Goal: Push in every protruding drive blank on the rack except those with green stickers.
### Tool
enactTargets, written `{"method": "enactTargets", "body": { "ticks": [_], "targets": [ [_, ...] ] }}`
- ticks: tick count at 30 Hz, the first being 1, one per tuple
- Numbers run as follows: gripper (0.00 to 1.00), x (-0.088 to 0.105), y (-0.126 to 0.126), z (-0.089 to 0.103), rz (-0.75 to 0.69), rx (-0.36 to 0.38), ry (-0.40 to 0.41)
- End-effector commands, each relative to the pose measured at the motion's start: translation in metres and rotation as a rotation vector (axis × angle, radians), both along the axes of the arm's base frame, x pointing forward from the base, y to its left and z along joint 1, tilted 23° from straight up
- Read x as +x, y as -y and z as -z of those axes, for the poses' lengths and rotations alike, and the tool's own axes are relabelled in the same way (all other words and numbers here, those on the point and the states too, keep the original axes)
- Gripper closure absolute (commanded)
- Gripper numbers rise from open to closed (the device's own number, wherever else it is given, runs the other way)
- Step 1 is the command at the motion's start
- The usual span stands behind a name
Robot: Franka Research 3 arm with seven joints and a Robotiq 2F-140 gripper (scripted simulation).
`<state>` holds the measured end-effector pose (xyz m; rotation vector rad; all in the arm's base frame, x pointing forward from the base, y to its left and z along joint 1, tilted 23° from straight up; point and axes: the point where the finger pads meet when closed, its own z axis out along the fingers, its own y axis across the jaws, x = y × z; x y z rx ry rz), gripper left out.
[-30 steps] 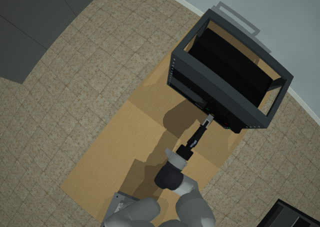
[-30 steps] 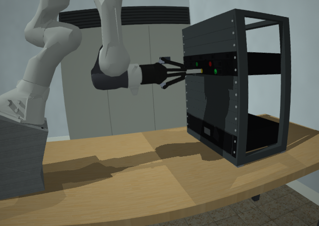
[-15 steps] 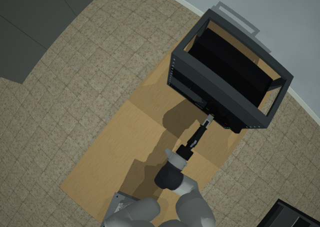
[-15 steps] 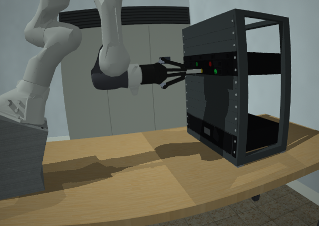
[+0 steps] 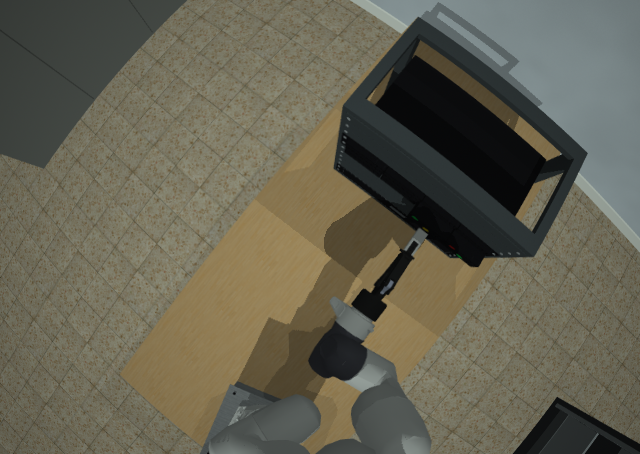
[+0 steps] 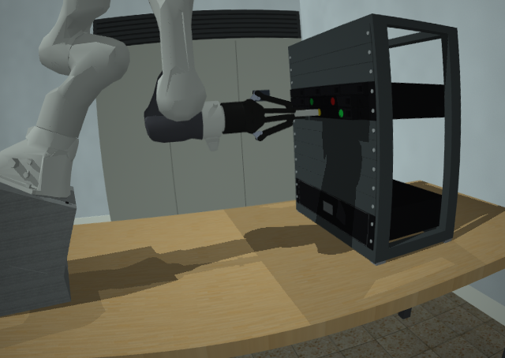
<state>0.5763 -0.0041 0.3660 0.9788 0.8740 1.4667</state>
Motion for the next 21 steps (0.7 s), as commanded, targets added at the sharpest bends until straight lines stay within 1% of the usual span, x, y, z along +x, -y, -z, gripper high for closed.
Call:
{"method": "enactTargets", "body": {
  "ticks": [1, 9, 21],
  "targets": [
    [1.00, 0.0008, 0.0011, 0.0007, 0.002, -0.002, -0.002],
    [1.00, 0.0098, 0.0010, -0.0025, 0.002, -0.002, -0.002],
    [1.00, 0.0106, 0.0010, -0.0028, 0.002, -0.002, -0.002]
  ]
}}
